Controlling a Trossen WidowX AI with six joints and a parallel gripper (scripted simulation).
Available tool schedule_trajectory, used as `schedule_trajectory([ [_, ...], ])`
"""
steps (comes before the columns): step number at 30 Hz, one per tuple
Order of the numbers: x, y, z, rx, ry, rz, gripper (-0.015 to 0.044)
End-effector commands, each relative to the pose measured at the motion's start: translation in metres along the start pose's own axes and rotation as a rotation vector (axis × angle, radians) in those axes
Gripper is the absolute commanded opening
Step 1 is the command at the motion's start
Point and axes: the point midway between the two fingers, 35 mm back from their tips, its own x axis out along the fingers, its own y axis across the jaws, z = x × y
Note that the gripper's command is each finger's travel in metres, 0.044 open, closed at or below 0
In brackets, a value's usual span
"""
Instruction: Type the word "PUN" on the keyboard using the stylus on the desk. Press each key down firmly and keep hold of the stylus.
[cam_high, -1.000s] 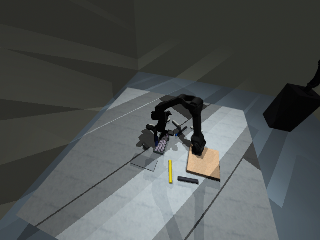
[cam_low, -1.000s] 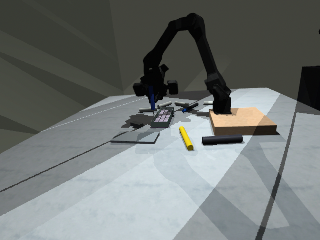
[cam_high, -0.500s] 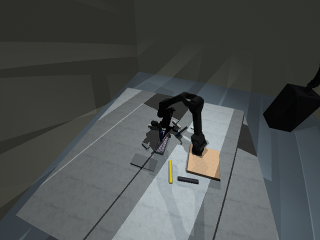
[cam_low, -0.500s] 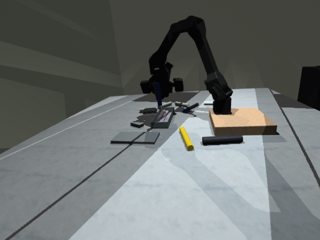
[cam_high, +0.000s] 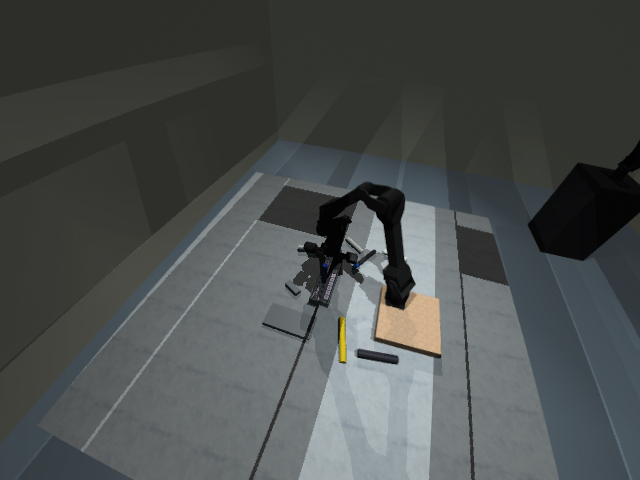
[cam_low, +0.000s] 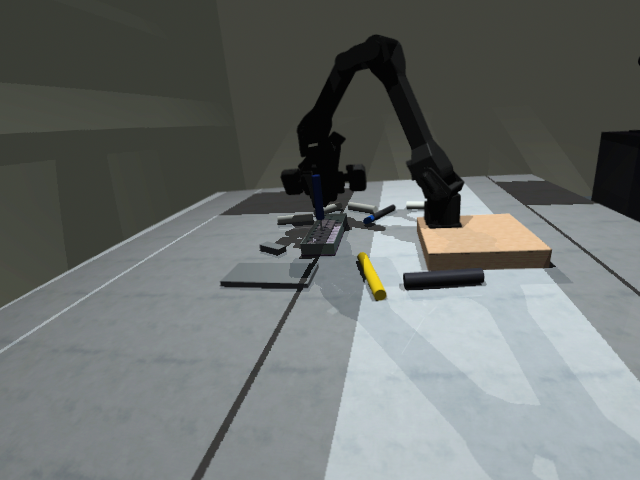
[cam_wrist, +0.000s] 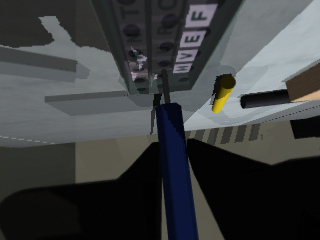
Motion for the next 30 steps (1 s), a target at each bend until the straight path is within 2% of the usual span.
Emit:
schedule_trajectory([
  [1,0.0005,-0.0003,0.0017,-0.003,-0.001,-0.003,0.0081],
  [30,0.0056,-0.0012,0.0099,-0.003,-0.001,-0.003,0.0081],
])
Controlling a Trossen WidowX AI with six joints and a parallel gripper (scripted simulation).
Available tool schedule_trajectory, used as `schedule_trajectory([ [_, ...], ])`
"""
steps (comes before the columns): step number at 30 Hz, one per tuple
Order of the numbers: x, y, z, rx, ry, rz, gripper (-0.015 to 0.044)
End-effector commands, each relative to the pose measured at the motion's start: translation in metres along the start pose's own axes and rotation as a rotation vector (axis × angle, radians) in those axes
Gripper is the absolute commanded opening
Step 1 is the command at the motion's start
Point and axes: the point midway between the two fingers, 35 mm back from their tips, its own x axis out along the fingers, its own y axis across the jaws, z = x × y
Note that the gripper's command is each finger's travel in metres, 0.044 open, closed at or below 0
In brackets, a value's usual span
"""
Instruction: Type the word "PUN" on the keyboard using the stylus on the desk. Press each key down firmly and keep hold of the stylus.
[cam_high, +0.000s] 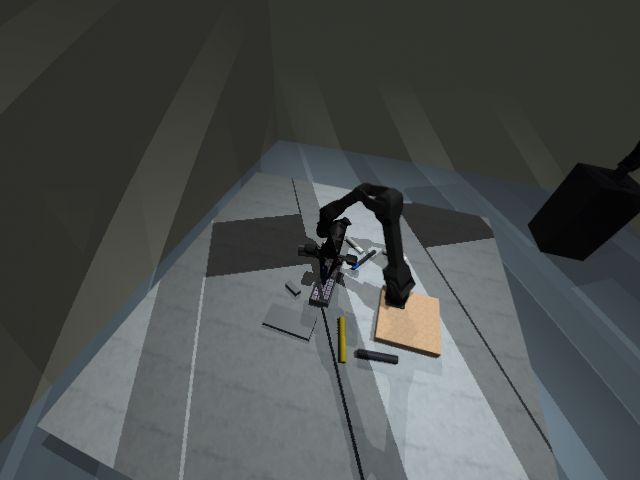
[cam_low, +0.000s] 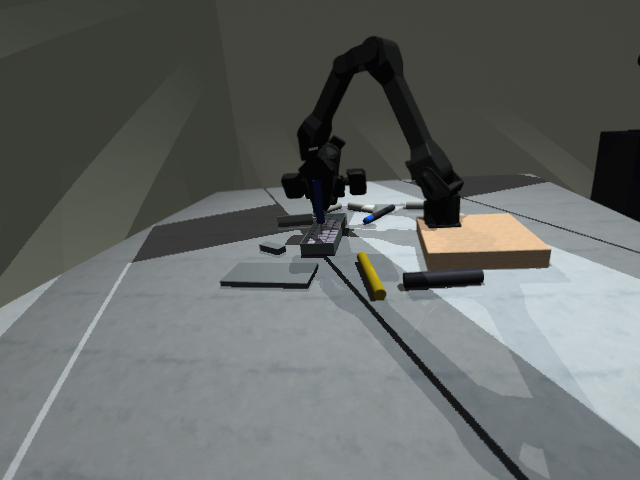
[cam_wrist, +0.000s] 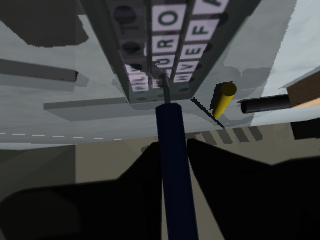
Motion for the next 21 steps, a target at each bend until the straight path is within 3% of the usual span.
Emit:
schedule_trajectory([
  [1,0.0008,-0.0003,0.0017,-0.003,-0.001,-0.002,0.0081],
  [21,0.005,-0.0004,0.009,-0.003,-0.001,-0.002,0.0081],
])
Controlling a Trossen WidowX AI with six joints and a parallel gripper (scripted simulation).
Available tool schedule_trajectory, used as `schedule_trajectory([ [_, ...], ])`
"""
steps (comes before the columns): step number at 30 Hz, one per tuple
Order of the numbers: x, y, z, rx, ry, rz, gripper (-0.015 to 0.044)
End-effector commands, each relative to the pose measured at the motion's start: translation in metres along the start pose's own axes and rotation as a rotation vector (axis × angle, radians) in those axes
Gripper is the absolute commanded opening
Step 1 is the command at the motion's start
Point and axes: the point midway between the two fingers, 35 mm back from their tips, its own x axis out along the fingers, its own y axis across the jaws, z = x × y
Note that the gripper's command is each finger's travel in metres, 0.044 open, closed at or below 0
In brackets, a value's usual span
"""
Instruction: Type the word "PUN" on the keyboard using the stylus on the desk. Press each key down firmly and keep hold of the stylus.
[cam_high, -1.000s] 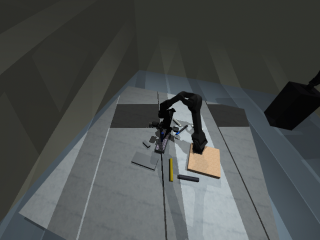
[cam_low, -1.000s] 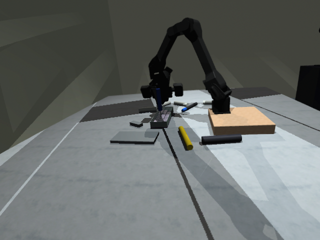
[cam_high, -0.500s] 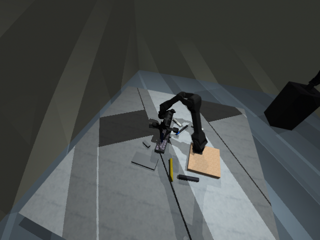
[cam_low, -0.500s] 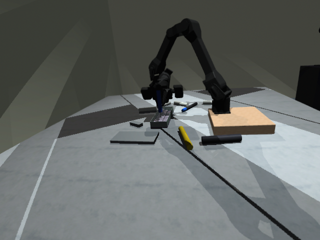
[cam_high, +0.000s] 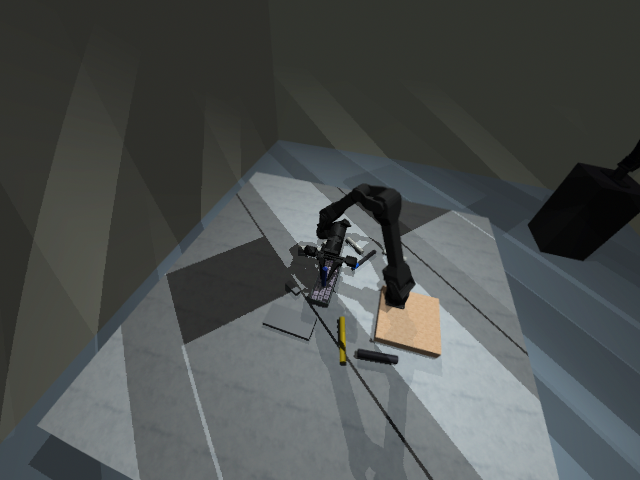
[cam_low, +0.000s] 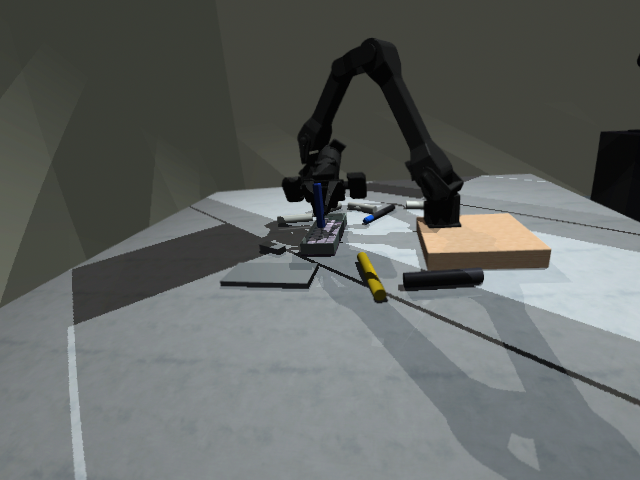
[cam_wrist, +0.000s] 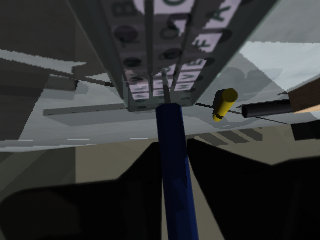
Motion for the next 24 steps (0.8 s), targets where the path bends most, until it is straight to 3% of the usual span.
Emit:
schedule_trajectory([
  [1,0.001,0.0,0.002,-0.004,-0.001,-0.002,0.0081],
  [24,-0.017,0.0,-0.029,0.0,0.0,-0.001,0.0085],
])
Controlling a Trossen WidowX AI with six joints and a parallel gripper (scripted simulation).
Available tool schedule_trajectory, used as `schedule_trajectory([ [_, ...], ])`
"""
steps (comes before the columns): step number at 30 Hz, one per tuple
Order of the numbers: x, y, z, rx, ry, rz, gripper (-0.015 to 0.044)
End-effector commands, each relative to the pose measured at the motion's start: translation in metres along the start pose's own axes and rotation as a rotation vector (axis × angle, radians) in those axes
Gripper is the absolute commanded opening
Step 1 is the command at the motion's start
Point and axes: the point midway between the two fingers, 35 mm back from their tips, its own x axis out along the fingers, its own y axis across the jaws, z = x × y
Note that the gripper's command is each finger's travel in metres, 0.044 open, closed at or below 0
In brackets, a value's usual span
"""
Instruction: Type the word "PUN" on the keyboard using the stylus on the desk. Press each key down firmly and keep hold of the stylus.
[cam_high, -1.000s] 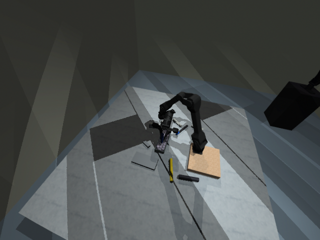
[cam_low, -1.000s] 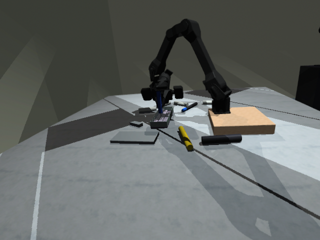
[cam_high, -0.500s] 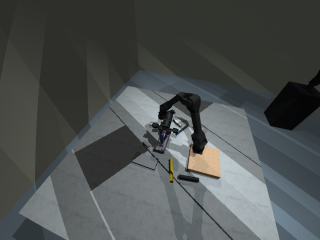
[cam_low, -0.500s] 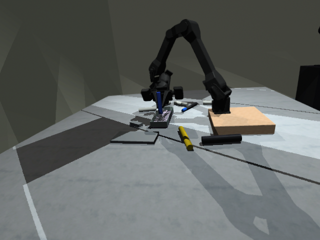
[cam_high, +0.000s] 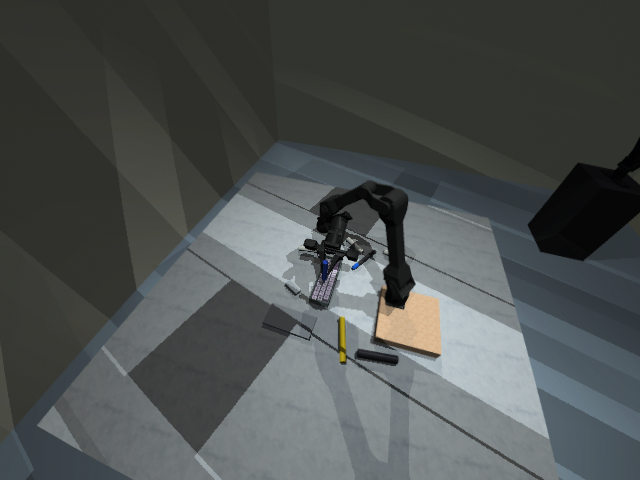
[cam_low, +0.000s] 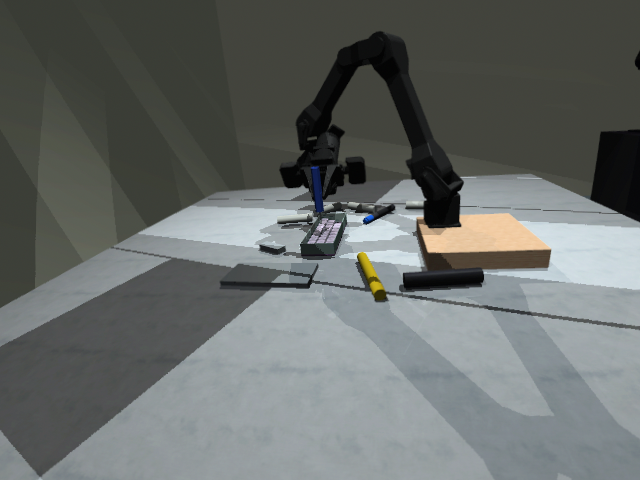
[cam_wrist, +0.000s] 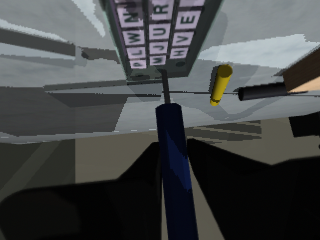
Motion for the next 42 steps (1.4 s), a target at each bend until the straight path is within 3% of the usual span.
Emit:
schedule_trajectory([
  [1,0.0,0.0,0.0,0.0,0.0,0.0,0.0078],
  [3,0.0,0.0,0.0,0.0,0.0,0.0,0.0065],
  [6,-0.002,0.002,0.001,-0.001,0.0,0.0,0.0],
  [15,-0.015,0.019,0.003,-0.006,-0.003,0.001,0.0],
  [26,-0.005,0.019,0.02,-0.006,-0.003,0.001,0.0],
  [29,-0.005,0.02,0.022,-0.006,-0.004,0.001,0.0079],
  [42,-0.002,0.02,0.027,-0.006,-0.004,0.001,0.0081],
])
